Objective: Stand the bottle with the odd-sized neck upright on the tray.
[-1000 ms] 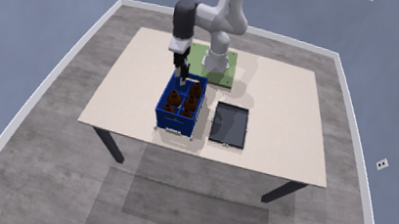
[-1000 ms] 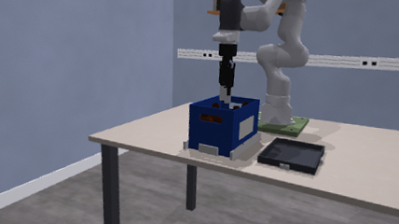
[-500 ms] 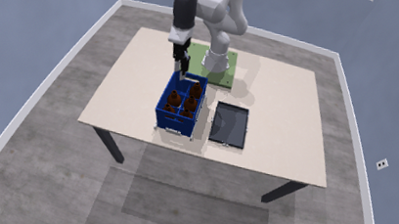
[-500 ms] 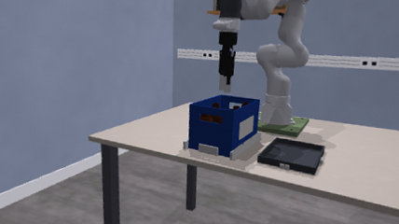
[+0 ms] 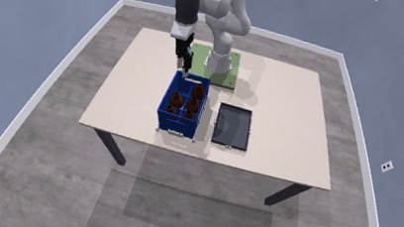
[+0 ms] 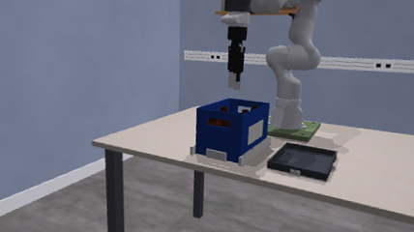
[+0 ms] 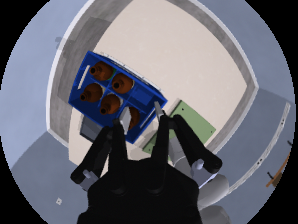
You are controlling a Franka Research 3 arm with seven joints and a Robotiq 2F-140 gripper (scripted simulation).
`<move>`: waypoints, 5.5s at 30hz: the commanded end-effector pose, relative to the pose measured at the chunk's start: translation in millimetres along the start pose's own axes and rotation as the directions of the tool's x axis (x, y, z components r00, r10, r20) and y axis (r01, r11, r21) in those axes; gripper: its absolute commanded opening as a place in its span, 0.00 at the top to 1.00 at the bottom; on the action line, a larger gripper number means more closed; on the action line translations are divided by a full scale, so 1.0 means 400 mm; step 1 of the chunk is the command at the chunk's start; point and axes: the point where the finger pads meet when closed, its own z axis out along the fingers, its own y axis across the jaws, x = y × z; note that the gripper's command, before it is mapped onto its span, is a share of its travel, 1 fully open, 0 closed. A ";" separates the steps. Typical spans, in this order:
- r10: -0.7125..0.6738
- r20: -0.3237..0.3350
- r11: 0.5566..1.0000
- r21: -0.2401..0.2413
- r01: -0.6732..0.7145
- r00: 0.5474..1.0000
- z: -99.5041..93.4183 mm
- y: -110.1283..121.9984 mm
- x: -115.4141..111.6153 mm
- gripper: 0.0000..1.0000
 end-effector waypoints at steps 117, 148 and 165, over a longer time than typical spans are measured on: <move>-0.006 0.010 1.000 -0.005 0.006 1.000 0.040 -0.157 -0.180 0.56; -0.006 0.010 1.000 -0.005 0.006 1.000 0.106 -0.157 -0.180 0.56; -0.006 0.010 1.000 -0.005 0.006 1.000 0.107 -0.157 -0.180 0.56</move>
